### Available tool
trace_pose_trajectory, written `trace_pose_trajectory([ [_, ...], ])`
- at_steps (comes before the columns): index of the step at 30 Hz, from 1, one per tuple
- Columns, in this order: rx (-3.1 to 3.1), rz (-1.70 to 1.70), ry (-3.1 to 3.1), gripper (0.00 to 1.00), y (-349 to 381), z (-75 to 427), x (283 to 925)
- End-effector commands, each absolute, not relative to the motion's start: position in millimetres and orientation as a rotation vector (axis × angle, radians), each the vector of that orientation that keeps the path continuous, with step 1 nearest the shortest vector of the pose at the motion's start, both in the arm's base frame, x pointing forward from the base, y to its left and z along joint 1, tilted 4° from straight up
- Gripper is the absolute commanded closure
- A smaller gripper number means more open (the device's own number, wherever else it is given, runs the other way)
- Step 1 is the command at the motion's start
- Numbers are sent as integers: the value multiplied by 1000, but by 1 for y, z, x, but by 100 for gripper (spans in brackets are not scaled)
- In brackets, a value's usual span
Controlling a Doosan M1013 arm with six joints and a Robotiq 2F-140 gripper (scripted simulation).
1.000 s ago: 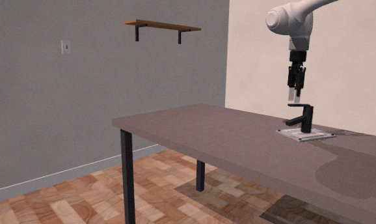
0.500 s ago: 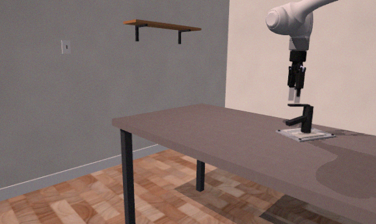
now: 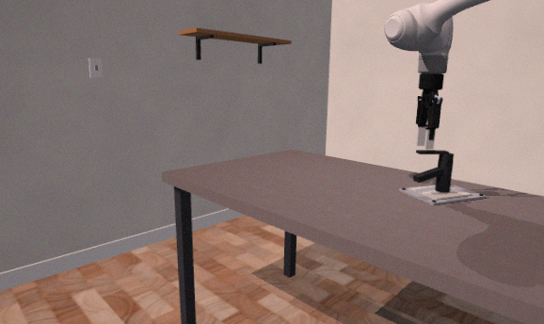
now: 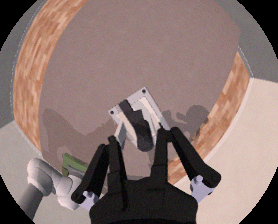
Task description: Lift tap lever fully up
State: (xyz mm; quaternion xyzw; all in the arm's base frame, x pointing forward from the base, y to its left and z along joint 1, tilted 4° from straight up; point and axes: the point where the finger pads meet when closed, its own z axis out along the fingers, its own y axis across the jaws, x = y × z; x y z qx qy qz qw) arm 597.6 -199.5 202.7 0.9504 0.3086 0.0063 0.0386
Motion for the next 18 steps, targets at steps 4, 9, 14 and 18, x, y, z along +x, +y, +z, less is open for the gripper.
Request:
trace_pose_trajectory([
  [4, 2915, 20, 946, 61, -200, 199, 598],
  [9, 2915, 20, 946, 61, -200, 197, 598],
  [14, 2915, 20, 946, 61, -200, 191, 598],
  [18, 2915, 20, 946, 61, -201, 186, 598],
])
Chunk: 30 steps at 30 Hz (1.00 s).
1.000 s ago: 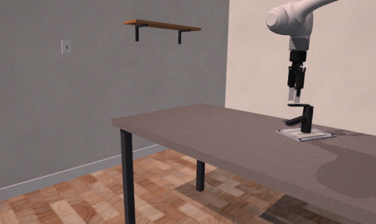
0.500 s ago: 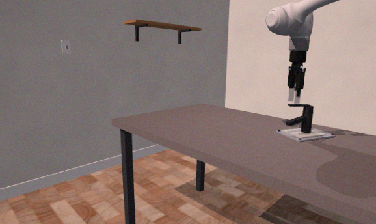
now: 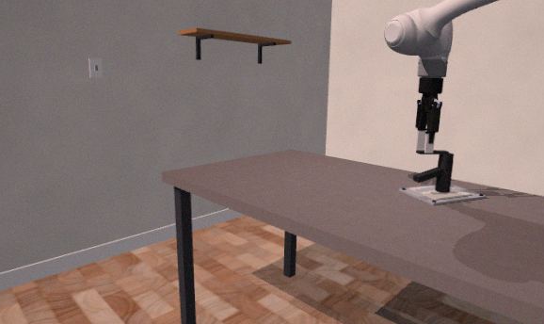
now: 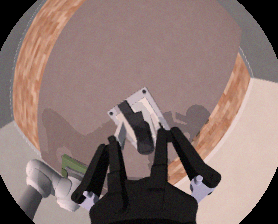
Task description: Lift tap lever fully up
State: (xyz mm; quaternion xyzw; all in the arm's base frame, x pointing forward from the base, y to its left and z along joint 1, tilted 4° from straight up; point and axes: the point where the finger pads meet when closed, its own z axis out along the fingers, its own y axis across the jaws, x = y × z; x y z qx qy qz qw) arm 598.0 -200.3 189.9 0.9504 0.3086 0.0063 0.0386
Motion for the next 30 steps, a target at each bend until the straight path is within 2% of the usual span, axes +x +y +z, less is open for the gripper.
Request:
trace_pose_trajectory([
  [1, 2915, 20, 946, 61, -201, 184, 598],
  [30, 2915, 20, 946, 61, -203, 157, 599],
])
